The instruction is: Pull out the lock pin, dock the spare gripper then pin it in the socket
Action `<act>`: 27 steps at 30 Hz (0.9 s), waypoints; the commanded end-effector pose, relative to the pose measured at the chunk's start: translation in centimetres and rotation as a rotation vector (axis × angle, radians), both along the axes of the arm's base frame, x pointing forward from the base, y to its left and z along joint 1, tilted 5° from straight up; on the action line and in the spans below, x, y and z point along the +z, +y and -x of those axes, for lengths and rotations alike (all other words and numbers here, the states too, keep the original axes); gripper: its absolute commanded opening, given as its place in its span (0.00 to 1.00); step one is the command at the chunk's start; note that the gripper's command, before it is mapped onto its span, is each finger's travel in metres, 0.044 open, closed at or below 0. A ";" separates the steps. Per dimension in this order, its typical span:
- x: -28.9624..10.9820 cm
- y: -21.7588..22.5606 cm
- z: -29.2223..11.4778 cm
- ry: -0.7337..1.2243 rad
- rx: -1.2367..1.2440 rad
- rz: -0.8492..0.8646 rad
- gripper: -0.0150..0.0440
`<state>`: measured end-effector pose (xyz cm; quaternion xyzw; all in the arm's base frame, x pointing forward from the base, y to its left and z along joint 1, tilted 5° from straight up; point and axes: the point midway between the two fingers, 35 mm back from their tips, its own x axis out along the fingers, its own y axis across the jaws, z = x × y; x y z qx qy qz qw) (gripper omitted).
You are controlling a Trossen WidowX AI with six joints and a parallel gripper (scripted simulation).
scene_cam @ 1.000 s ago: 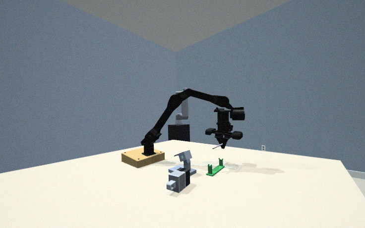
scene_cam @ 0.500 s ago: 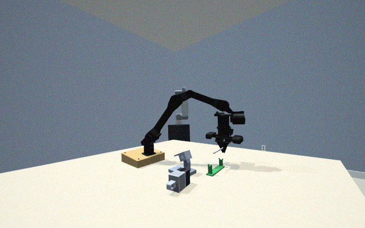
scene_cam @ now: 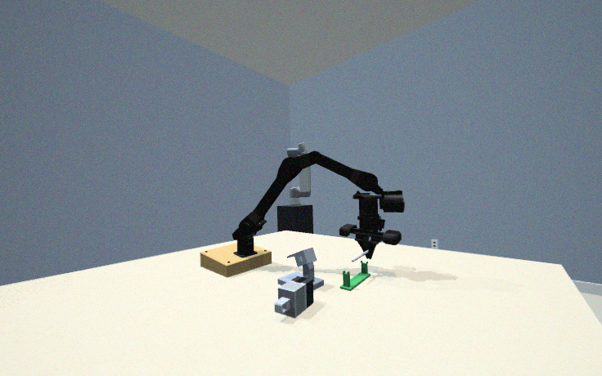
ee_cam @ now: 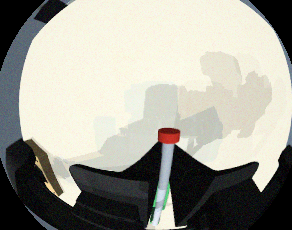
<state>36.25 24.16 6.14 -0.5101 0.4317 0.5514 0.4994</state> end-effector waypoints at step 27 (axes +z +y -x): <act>-2.1 -0.1 -0.1 -0.002 0.000 -0.001 0.43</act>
